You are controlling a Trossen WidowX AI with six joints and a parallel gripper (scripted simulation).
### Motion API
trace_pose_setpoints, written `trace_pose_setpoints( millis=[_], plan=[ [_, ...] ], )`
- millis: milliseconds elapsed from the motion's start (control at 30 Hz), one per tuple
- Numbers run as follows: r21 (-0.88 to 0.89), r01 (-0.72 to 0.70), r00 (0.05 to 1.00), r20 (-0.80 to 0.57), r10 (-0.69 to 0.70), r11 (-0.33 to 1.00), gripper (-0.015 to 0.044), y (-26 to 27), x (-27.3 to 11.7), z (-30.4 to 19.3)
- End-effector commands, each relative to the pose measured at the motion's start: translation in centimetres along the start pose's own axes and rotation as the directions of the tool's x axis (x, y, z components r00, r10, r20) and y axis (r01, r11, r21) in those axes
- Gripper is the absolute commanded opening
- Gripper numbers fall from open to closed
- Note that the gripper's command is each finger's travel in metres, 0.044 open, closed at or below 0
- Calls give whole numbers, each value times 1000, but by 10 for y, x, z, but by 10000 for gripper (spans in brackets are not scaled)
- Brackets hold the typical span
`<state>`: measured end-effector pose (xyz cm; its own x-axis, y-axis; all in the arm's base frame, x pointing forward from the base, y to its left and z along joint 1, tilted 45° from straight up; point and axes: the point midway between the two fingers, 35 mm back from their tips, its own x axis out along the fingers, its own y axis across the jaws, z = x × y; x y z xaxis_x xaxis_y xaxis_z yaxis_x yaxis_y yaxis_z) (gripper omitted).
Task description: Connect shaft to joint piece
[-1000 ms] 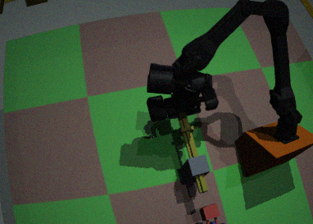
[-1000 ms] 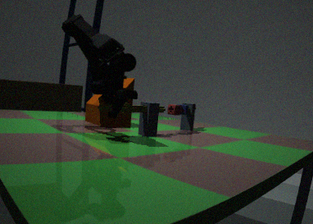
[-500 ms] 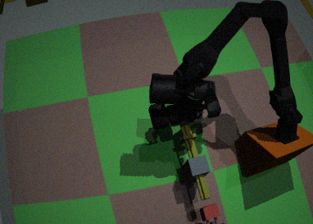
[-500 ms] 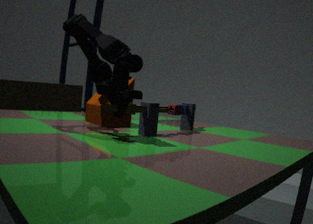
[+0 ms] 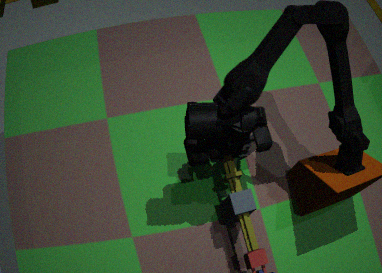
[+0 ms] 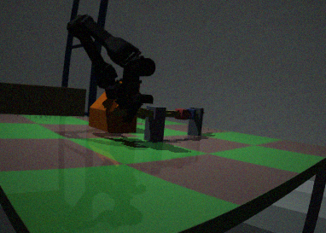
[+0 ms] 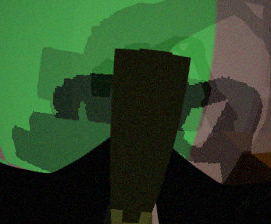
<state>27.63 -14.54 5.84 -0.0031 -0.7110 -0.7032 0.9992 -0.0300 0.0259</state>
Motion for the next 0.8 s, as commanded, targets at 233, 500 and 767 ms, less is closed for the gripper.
trace_pose_setpoints(
  millis=[233, 500, 767],
  plan=[
    [-7, 0, 1000, -7, 0, 1000, 0, 0, 0, -18],
    [-7, 0, 1000, -7, 0, 1000, 0, 0, 0, -24],
    [-8, 0, 1000, -8, 0, 1000, 0, 0, 0, -35]
  ],
)
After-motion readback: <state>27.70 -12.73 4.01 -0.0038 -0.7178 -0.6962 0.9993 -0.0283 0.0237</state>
